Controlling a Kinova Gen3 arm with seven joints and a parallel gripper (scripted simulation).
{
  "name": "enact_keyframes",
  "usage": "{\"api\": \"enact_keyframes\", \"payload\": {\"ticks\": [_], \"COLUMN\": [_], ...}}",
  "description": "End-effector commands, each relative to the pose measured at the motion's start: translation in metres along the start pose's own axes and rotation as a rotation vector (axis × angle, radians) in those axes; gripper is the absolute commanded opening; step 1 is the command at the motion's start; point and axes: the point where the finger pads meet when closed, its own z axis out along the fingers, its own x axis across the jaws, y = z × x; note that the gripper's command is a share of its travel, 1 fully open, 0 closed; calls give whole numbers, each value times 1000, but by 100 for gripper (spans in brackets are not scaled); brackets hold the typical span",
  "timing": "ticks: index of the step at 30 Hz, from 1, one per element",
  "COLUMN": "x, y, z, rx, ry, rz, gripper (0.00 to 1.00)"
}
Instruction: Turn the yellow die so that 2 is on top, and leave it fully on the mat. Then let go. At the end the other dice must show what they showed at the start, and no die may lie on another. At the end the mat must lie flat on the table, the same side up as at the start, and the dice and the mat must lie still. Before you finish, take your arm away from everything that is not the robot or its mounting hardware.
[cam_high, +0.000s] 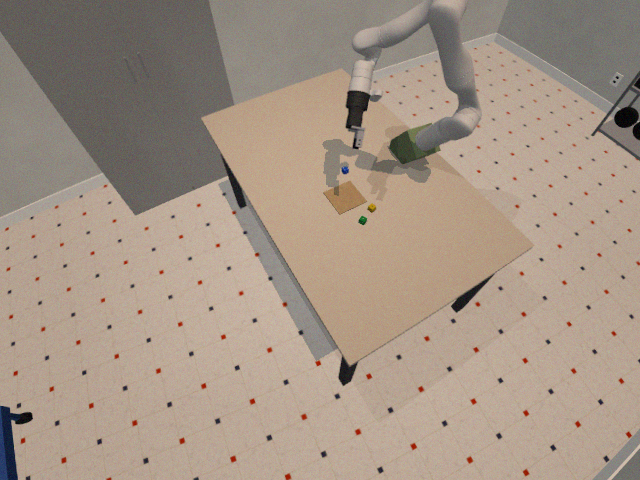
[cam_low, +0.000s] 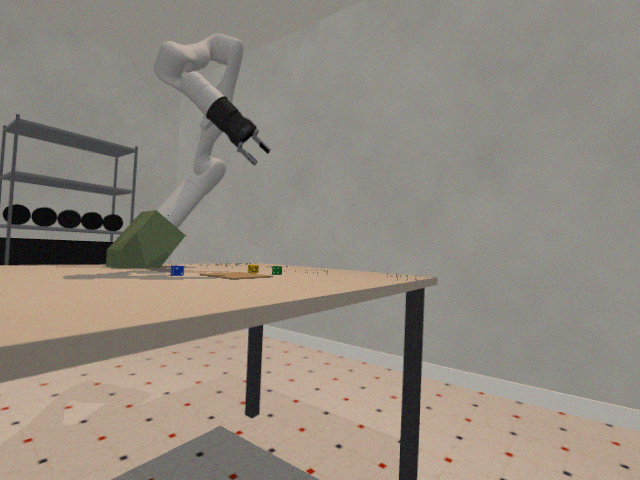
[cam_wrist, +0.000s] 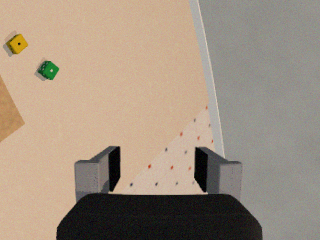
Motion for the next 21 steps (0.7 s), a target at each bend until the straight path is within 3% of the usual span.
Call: {"api": "enact_keyframes", "payload": {"ticks": [1, 18, 21], "x": [0, 0, -10], "y": [0, 0, 1], "z": [0, 0, 2], "rx": [-1, -1, 6], "ry": [0, -1, -28], "rz": [-1, -1, 15], "gripper": [100, 100, 100]}}
